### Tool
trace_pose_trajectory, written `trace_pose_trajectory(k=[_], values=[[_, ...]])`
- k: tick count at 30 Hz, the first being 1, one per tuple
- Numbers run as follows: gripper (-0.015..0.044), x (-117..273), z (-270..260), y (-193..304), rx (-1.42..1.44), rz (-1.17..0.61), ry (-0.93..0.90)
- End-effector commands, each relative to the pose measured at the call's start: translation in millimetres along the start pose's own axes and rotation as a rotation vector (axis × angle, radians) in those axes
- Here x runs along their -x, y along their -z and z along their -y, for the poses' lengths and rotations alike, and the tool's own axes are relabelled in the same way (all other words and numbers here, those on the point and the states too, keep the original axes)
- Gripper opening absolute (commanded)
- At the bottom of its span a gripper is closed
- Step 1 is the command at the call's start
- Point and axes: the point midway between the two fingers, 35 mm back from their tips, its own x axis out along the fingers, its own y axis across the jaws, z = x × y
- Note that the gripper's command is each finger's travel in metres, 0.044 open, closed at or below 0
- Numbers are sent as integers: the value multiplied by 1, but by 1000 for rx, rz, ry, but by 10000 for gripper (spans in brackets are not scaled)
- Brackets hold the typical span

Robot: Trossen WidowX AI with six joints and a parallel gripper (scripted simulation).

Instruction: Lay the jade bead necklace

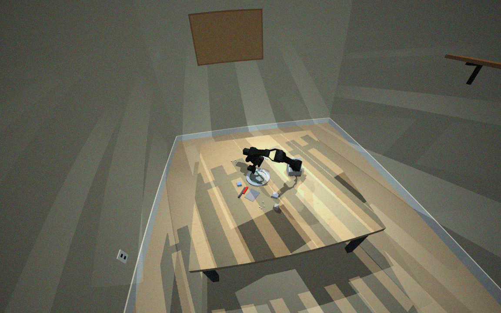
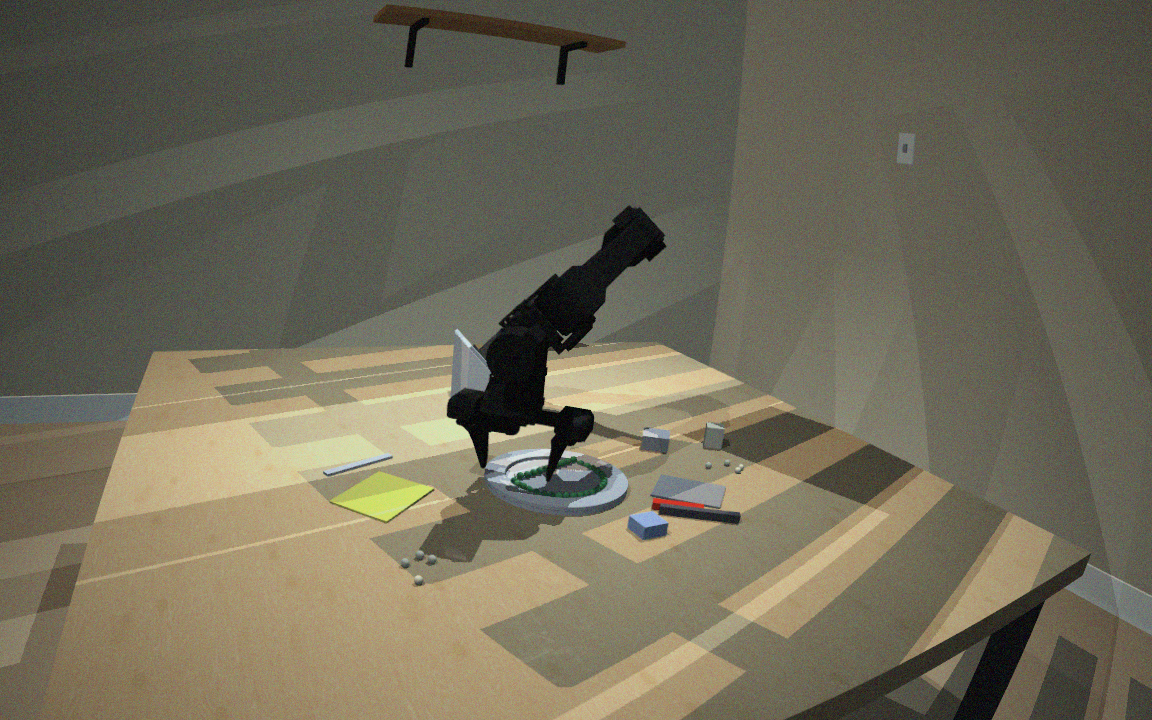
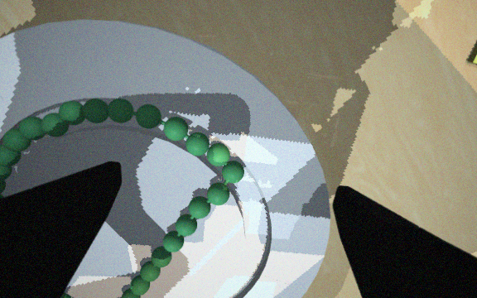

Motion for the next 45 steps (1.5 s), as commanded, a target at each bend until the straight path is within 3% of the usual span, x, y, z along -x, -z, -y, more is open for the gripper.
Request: trace_pose_trajectory(k=[1, 11, 22, 45], values=[[388, 2, -2, 3, 70, 1, 3], [125, 19, -34, 49, 1103, -2, 3], [120, 30, -56, 101, 2189, -4, -3], [120, 22, -57, 99, 2208, 0, 6]])
